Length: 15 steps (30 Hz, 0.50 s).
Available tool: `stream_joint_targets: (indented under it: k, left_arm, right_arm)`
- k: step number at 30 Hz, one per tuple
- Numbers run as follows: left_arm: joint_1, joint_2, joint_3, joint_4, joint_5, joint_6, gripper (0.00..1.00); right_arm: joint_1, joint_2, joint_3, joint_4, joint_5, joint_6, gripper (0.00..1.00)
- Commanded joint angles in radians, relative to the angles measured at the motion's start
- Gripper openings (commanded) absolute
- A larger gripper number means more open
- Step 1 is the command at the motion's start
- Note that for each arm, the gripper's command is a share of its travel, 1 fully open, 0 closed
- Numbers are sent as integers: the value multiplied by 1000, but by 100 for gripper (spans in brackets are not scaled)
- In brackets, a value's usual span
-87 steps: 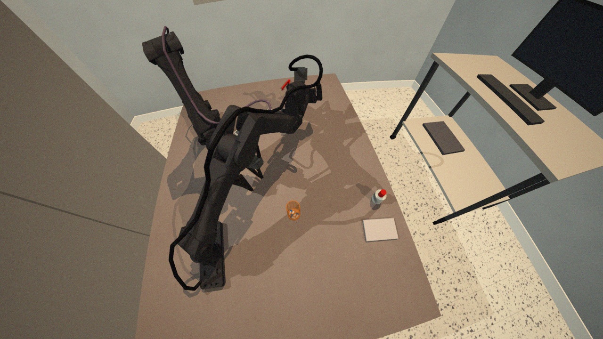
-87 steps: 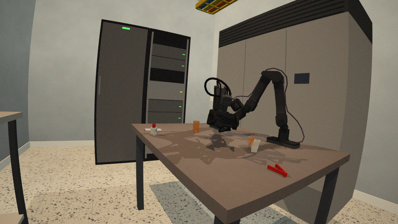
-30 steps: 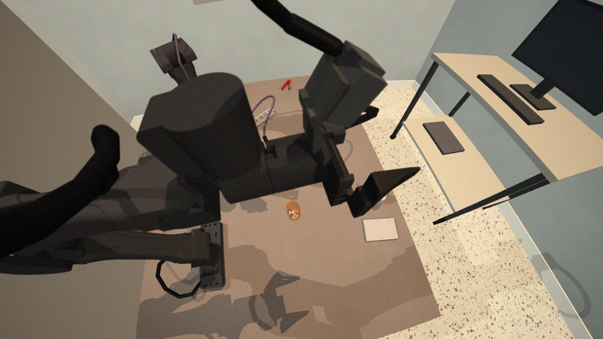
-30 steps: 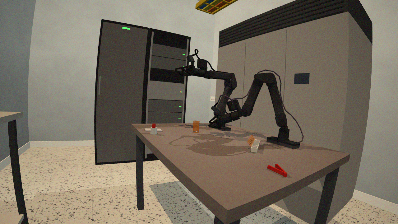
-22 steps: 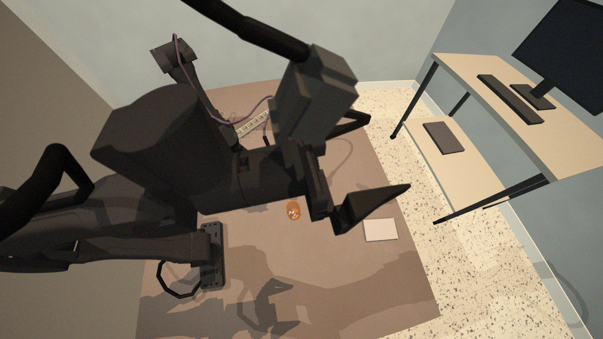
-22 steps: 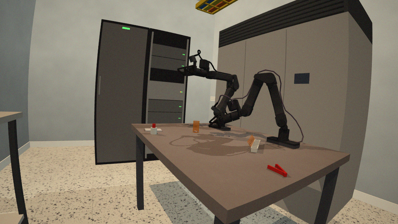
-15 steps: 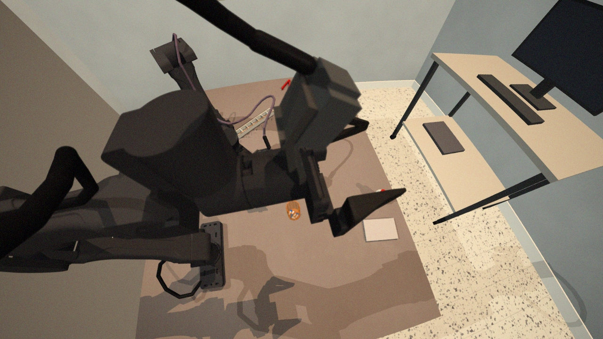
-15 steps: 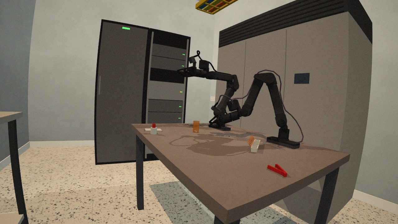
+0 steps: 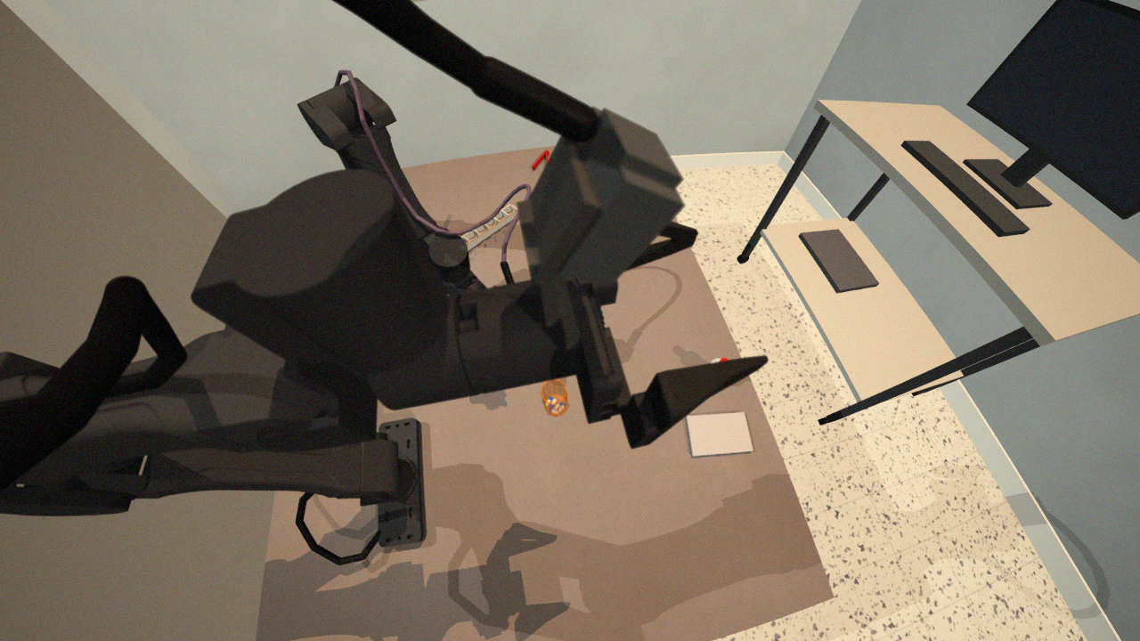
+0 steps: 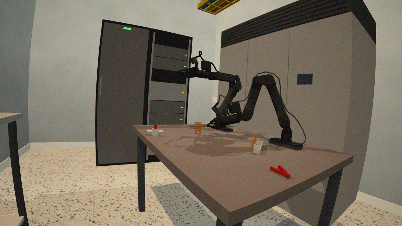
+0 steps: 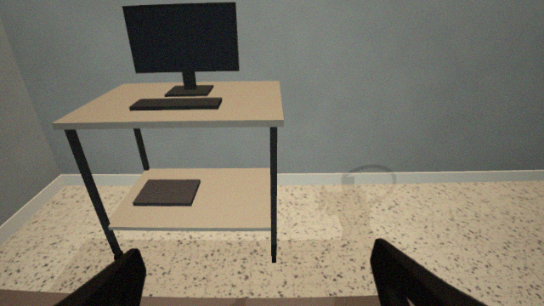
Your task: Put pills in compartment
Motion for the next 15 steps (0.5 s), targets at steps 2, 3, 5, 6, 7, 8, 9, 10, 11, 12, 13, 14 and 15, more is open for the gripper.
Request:
stream_joint_targets:
  k: [2, 3, 5, 6, 7, 8, 9, 10, 11, 12, 13, 14, 15]
  left_arm:
    - [80, 85, 38, 141, 257, 158, 65]
    - [96, 103, 45, 156, 298, 179, 65]
    - [126, 139, 64, 172, 372, 214, 65]
    - [126, 139, 64, 172, 372, 214, 65]
    - [126, 139, 64, 172, 372, 214, 65]
    - [145, 164, 82, 181, 439, 239, 65]
    - [160, 184, 96, 173, 482, 262, 65]
    - [174, 202, 112, 174, 524, 283, 65]
    - [188, 221, 131, 172, 560, 301, 65]
    - [200, 238, 150, 169, 592, 316, 65]
    - [215, 260, 174, 165, 628, 334, 65]
    - [227, 276, 194, 161, 656, 347, 65]
    - [235, 290, 213, 147, 677, 353, 65]
  right_arm:
    - [-3, -7, 6, -4, -2, 1, 100]
    - [-3, -7, 6, -4, -2, 1, 100]
    - [-3, -7, 6, -4, -2, 1, 100]
    - [-3, -7, 6, -4, -2, 1, 100]
    - [-3, -7, 6, -4, -2, 1, 100]
    - [-3, -7, 6, -4, -2, 1, 100]
    - [-3, -7, 6, -4, -2, 1, 100]
    - [-3, -7, 6, -4, -2, 1, 100]
    - [-3, -7, 6, -4, -2, 1, 100]
    - [-3, -7, 6, -4, -2, 1, 100]
    - [-3, -7, 6, -4, -2, 1, 100]
    - [-3, -7, 6, -4, -2, 1, 100]
    - [-3, -7, 6, -4, -2, 1, 100]
